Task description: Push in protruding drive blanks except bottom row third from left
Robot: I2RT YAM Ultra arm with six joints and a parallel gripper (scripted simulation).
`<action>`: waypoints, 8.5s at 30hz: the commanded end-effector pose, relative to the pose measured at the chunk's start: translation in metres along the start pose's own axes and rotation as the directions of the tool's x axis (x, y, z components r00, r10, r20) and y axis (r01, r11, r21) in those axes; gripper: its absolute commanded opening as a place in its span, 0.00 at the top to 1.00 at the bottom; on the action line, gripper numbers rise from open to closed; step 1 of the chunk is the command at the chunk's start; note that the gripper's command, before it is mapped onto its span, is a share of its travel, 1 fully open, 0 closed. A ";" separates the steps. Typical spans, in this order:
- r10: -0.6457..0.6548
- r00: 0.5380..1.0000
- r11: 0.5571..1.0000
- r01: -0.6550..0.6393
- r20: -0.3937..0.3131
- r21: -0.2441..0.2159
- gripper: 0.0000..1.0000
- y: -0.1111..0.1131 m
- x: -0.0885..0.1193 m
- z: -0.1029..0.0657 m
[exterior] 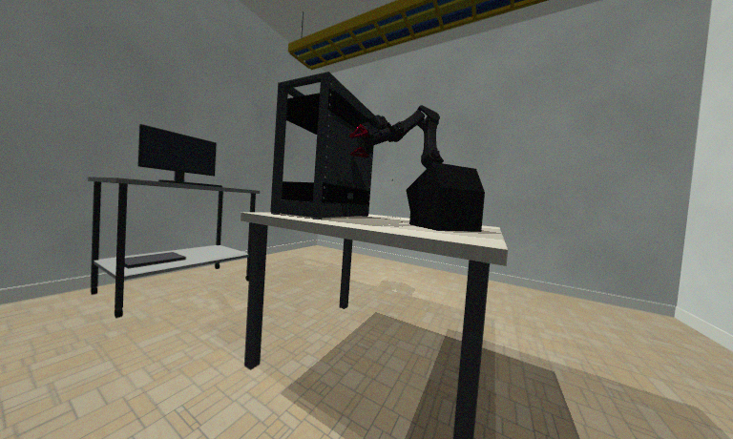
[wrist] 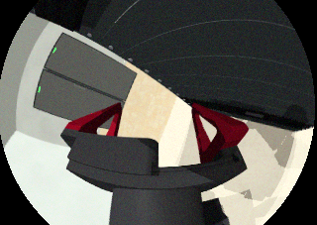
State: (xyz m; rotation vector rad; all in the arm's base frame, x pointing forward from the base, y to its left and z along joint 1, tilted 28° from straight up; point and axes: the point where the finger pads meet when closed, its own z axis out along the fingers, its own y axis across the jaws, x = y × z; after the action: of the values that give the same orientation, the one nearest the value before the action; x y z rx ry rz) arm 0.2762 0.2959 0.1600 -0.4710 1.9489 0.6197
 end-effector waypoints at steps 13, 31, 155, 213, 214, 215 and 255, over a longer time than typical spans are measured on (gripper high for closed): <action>0.130 0.919 0.991 -0.118 0.373 -0.057 0.00 0.037 -0.080 -0.070; 0.476 0.625 0.866 -0.454 0.619 -0.207 0.00 0.003 -0.121 -0.162; 0.704 0.269 0.637 -0.647 0.657 -0.418 0.00 -0.022 -0.160 -0.225; 0.697 0.293 0.648 -0.649 0.654 -0.399 1.00 -0.018 -0.140 -0.225; 0.697 0.293 0.648 -0.648 0.654 -0.400 1.00 -0.016 -0.139 -0.227; 0.697 0.294 0.648 -0.648 0.654 -0.400 1.00 -0.015 -0.137 -0.229; 0.717 0.238 0.620 -0.647 0.655 -0.444 1.00 -0.030 -0.182 -0.222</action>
State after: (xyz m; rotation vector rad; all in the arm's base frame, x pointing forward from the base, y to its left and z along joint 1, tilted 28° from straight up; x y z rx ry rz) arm 0.2076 0.1341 0.3864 0.7233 1.0751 1.1577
